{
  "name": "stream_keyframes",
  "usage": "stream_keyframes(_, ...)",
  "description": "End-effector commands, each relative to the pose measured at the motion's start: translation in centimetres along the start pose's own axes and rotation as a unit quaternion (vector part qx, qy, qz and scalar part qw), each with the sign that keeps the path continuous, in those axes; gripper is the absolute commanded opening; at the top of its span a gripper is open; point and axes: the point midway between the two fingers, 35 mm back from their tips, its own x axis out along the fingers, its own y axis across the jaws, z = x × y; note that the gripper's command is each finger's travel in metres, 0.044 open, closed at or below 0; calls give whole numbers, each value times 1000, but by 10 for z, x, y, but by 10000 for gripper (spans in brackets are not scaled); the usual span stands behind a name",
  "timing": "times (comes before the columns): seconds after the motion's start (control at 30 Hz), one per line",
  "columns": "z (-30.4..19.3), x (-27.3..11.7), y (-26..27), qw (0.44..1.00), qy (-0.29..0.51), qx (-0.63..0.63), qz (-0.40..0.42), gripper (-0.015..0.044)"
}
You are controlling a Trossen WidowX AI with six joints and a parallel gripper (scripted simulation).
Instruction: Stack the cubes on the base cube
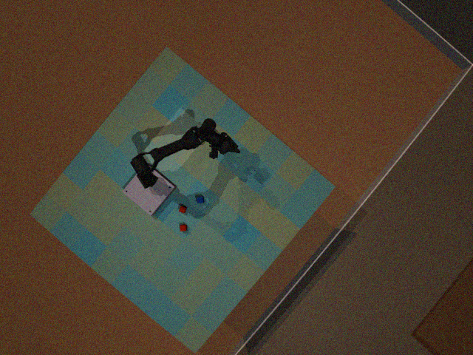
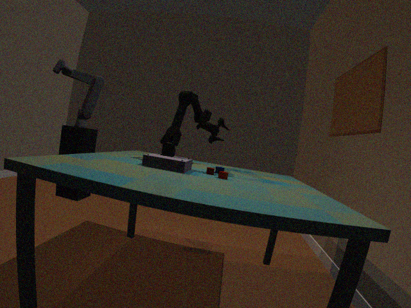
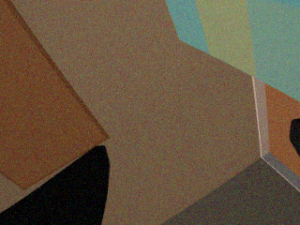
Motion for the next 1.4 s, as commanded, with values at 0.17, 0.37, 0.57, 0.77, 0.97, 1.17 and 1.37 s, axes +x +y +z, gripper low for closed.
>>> stream_keyframes(0.17, 46, 29, 13, 996, -44, -71, -35, 265)
stream_keyframes(0.37, 115, 53, 28, 979, -99, -152, -96, 265)
stream_keyframes(0.57, 186, 62, 39, 951, -144, -211, -173, 265)
stream_keyframes(0.77, 255, 54, 47, 917, -175, -248, -258, 265)
stream_keyframes(0.97, 317, 30, 50, 880, -191, -262, -347, 265)
stream_keyframes(1.17, 368, -5, 50, 845, -189, -252, -433, 265)
stream_keyframes(1.37, 406, -49, 47, 814, -170, -222, -509, 265)
